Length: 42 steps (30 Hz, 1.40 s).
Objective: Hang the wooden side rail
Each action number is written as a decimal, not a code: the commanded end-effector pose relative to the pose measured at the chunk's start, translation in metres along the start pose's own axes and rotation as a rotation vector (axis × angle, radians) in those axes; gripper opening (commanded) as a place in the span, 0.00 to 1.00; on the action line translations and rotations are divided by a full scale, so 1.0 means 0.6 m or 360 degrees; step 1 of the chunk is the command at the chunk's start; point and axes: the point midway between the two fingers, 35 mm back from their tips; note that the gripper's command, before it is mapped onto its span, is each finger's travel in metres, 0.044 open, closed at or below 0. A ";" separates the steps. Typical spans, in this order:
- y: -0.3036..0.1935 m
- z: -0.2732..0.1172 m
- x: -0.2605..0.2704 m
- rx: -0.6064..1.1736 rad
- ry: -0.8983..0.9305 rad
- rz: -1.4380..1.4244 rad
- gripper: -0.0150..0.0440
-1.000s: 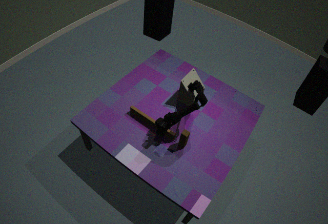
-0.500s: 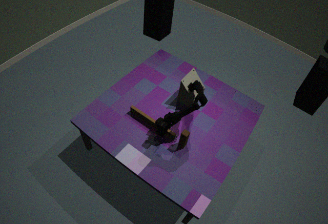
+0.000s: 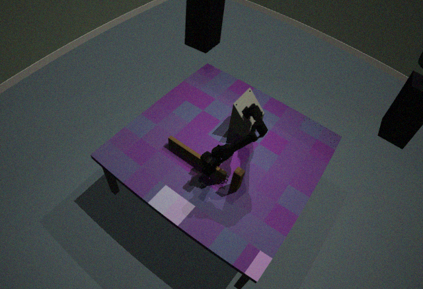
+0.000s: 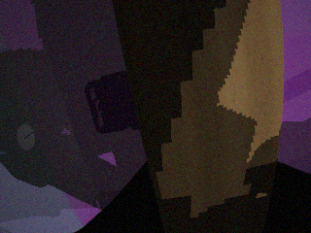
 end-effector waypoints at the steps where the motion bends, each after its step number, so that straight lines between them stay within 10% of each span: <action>1: 0.003 -0.012 0.003 0.0003 0.0018 0.0018 0.25; 42: 0.003 -0.024 0.003 0.0003 0.0019 0.0018 0.25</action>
Point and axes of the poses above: the point midway between the two fingers, 35 mm back from their tips, its own z axis out along the fingers, its own x axis across the jaws, y = z × x, and after that the axes turned 1 degree about z, right-handed
